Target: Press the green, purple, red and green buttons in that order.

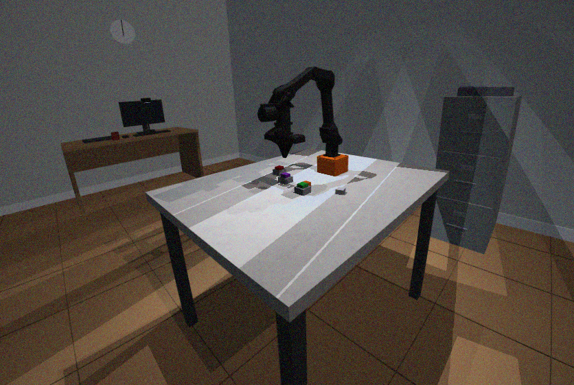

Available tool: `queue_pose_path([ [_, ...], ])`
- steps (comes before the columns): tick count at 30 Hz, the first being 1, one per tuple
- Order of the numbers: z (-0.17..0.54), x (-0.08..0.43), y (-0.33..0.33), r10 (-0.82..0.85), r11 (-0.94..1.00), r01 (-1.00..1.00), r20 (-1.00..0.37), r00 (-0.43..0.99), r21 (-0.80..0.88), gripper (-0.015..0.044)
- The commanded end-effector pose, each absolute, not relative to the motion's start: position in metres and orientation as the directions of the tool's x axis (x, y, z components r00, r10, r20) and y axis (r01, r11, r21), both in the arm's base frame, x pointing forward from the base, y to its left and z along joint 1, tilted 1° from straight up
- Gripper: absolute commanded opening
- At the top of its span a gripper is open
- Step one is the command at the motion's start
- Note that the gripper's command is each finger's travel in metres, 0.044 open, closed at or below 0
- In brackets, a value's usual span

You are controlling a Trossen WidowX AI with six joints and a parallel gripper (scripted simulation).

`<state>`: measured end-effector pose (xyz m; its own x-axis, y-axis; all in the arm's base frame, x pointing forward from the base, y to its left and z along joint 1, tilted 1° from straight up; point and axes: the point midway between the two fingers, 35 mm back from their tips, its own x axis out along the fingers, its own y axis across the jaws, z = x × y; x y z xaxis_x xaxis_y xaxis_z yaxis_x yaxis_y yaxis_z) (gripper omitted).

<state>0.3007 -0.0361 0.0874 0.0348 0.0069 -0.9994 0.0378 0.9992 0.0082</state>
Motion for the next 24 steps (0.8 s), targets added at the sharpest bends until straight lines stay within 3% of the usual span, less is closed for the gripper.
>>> queue_pose_path([
  [1, 0.088, 0.31, 0.014, 0.016, 0.999, 0.039, -0.999, 0.032, 0.017, 0.002],
  [6, 0.089, 0.312, 0.069, 0.022, 0.999, 0.039, -0.999, 0.031, 0.024, 0.002],
  [14, 0.029, 0.314, 0.07, 0.022, 0.999, 0.039, -0.999, 0.031, 0.024, 0.002],
  [24, 0.018, 0.315, 0.07, 0.022, 0.999, 0.039, -0.999, 0.031, 0.024, 0.002],
])
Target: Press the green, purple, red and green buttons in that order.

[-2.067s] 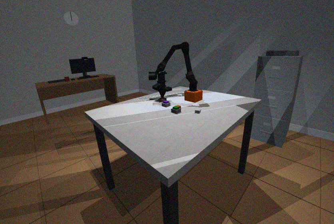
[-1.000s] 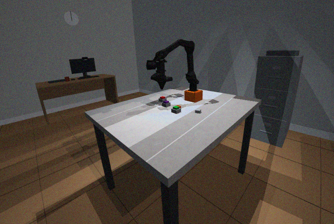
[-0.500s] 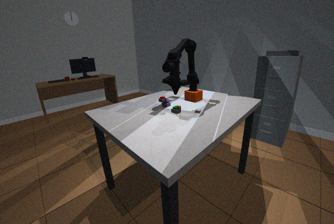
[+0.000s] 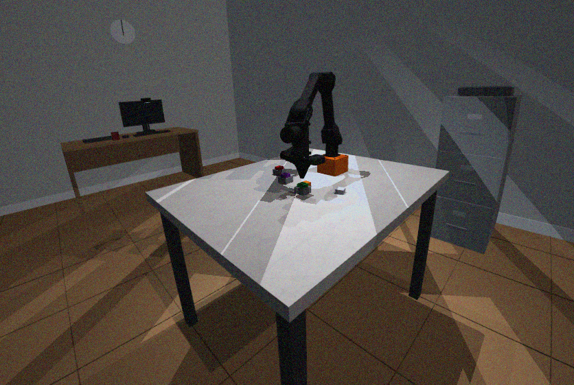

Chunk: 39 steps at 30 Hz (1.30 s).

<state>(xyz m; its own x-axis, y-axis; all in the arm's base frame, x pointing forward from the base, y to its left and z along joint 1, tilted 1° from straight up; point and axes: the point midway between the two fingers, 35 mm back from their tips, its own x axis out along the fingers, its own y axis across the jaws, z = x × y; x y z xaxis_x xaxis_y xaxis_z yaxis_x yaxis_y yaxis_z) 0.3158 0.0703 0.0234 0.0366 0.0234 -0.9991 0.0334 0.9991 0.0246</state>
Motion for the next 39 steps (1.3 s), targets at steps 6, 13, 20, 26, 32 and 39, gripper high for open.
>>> queue_pose_path([
  [6, 0.008, 0.315, 0.071, 0.022, 0.999, 0.039, -0.999, 0.031, 0.024, 0.002],
  [13, -0.003, 0.315, 0.071, 0.022, 0.999, 0.039, -0.999, 0.031, 0.024, 0.002],
  [20, -0.007, 0.315, 0.071, 0.022, 0.999, 0.039, -0.999, 0.031, 0.024, 0.002],
  [26, -0.007, 0.315, 0.071, 0.022, 0.999, 0.039, -0.999, 0.031, 0.024, 0.002],
  [32, -0.007, 0.315, 0.071, 0.022, 0.999, 0.039, -0.999, 0.031, 0.024, 0.002],
  [39, 0.027, 0.314, 0.07, 0.022, 0.999, 0.039, -0.999, 0.031, 0.024, 0.002],
])
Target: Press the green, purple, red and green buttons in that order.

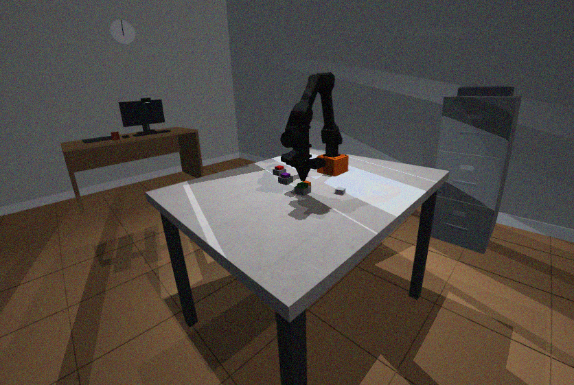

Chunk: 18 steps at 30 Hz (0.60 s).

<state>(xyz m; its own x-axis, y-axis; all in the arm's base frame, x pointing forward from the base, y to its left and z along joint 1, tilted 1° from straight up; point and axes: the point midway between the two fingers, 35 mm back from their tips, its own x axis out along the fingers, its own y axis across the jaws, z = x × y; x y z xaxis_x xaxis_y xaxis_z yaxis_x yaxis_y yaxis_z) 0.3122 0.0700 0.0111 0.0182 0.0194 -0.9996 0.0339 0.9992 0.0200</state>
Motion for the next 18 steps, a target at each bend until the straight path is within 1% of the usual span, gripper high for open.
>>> queue_pose_path([
  [1, 0.027, 0.314, 0.07, 0.022, 0.999, 0.039, -0.999, 0.031, 0.024, 0.002],
  [2, 0.027, 0.314, 0.07, 0.022, 0.999, 0.039, -0.999, 0.031, 0.024, 0.002],
  [4, 0.031, 0.312, 0.08, 0.023, 0.999, 0.039, -0.999, 0.031, 0.025, 0.0072],
  [6, 0.044, 0.303, 0.107, 0.026, 0.999, 0.039, -0.999, 0.03, 0.027, 0.0125],
  [12, 0.086, 0.257, 0.184, 0.034, 0.999, 0.039, -0.999, 0.026, 0.035, 0.0283],
  [16, 0.09, 0.25, 0.191, 0.035, 0.999, 0.039, -0.999, 0.025, 0.036, 0.0387],
  [17, 0.09, 0.25, 0.191, 0.035, 0.999, 0.039, -0.999, 0.025, 0.036, 0.04],
  [18, 0.09, 0.25, 0.191, 0.035, 0.999, 0.039, -0.999, 0.025, 0.036, 0.04],
])
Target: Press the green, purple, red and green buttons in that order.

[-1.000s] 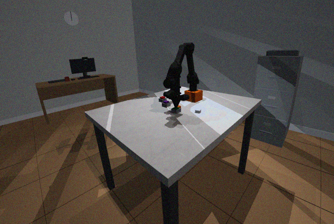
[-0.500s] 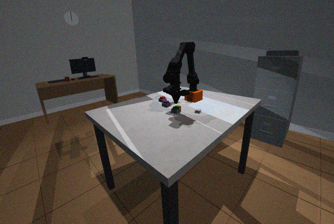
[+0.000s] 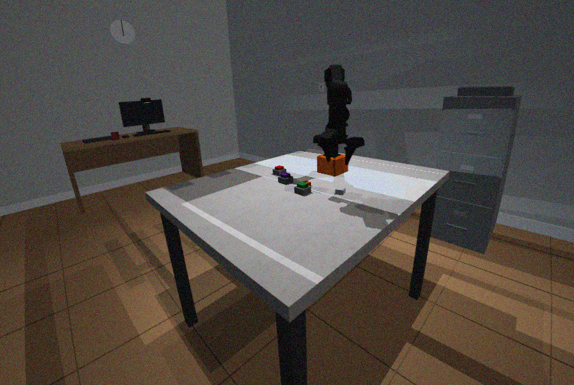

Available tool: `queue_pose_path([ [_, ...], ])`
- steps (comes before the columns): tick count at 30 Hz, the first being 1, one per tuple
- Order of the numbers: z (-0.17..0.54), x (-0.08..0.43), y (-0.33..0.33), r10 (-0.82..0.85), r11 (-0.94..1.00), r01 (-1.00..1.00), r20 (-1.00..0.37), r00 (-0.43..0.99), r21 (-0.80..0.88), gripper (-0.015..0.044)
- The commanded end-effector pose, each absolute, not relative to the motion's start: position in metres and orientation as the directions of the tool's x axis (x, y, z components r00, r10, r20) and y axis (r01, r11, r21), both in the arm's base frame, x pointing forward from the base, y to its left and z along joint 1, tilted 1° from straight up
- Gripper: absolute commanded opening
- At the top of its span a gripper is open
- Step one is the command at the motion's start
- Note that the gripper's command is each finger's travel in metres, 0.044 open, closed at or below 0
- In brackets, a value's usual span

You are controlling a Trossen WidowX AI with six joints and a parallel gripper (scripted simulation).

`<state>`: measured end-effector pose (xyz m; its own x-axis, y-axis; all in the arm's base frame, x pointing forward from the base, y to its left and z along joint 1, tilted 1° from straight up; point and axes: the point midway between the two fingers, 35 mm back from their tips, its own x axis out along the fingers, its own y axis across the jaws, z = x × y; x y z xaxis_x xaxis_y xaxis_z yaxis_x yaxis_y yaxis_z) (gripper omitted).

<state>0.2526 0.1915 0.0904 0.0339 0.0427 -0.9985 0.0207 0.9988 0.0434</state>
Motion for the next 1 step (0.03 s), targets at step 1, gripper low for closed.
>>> queue_pose_path([
  [1, 0.0903, 0.2505, 0.1911, 0.035, 0.999, 0.039, -0.999, 0.025, 0.036, 0.04],
])
